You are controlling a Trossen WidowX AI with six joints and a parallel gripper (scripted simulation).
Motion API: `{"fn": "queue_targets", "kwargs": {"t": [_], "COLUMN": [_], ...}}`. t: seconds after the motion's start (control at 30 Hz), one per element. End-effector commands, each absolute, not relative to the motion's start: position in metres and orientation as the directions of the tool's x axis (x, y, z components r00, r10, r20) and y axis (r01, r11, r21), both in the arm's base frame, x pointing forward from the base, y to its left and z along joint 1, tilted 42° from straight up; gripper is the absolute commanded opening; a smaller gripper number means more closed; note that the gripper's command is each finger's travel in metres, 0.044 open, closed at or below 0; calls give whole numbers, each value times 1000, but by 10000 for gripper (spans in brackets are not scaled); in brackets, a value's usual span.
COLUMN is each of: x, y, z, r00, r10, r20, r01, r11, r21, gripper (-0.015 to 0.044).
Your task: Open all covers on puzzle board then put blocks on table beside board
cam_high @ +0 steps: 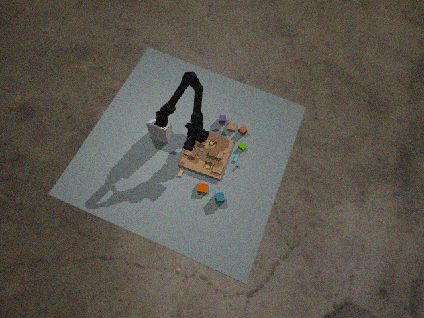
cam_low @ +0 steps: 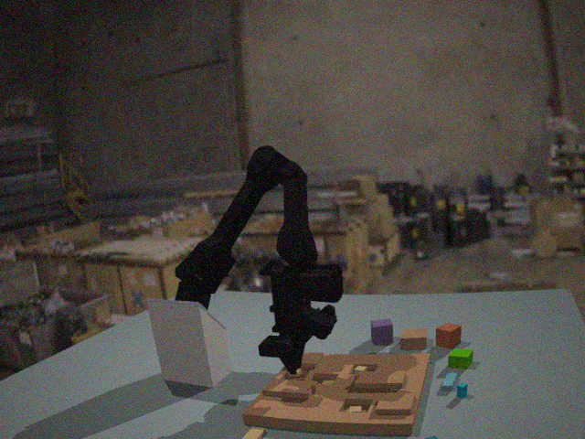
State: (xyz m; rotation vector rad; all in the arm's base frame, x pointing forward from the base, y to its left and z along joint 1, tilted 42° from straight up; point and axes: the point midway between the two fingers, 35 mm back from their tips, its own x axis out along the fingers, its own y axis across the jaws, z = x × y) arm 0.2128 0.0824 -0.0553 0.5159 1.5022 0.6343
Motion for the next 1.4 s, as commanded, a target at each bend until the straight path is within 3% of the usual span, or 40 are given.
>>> {"fn": "queue_targets", "kwargs": {"t": [0.0, 1.37], "x": [215, 216], "y": [78, 30], "z": [-51, 5], "r00": [-32, -33], "r10": [666, 666], "r20": [-745, -745], "r01": [-72, -70], "r11": [742, 742], "r21": [666, 666], "gripper": [80, 80]}}
